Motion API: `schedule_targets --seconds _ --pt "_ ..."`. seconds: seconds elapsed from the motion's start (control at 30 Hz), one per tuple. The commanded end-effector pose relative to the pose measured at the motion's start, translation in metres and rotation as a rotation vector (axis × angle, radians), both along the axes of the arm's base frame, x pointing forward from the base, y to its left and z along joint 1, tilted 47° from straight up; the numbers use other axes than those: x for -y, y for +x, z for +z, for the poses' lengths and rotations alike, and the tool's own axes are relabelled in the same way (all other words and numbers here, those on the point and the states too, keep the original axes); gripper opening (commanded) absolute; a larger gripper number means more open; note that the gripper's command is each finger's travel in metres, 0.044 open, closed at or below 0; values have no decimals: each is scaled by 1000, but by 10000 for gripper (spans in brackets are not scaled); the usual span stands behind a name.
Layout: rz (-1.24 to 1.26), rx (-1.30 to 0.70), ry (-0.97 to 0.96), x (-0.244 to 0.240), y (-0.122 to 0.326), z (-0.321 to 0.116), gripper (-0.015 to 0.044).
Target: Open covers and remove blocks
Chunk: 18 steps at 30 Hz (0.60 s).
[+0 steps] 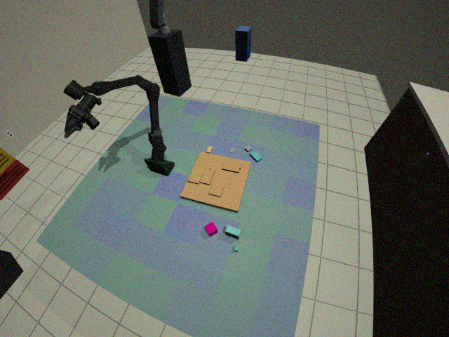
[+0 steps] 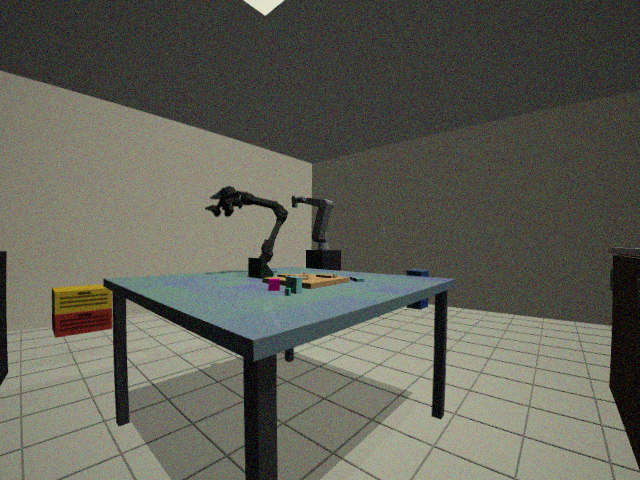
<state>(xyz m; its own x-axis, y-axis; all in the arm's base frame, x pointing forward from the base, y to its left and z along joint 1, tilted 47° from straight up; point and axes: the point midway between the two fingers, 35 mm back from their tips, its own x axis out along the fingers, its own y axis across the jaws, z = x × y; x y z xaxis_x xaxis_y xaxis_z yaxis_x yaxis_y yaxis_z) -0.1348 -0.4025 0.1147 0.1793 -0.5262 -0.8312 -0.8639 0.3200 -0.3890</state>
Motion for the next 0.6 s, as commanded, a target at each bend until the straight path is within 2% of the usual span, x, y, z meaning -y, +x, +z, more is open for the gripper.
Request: schedule_targets --seconds 0.0,0.47,0.57 --pt "0 2 1 0 1 0 374" --pt "-25 155 136 7 72 -20 6" --pt "-32 184 171 6 88 -25 0"
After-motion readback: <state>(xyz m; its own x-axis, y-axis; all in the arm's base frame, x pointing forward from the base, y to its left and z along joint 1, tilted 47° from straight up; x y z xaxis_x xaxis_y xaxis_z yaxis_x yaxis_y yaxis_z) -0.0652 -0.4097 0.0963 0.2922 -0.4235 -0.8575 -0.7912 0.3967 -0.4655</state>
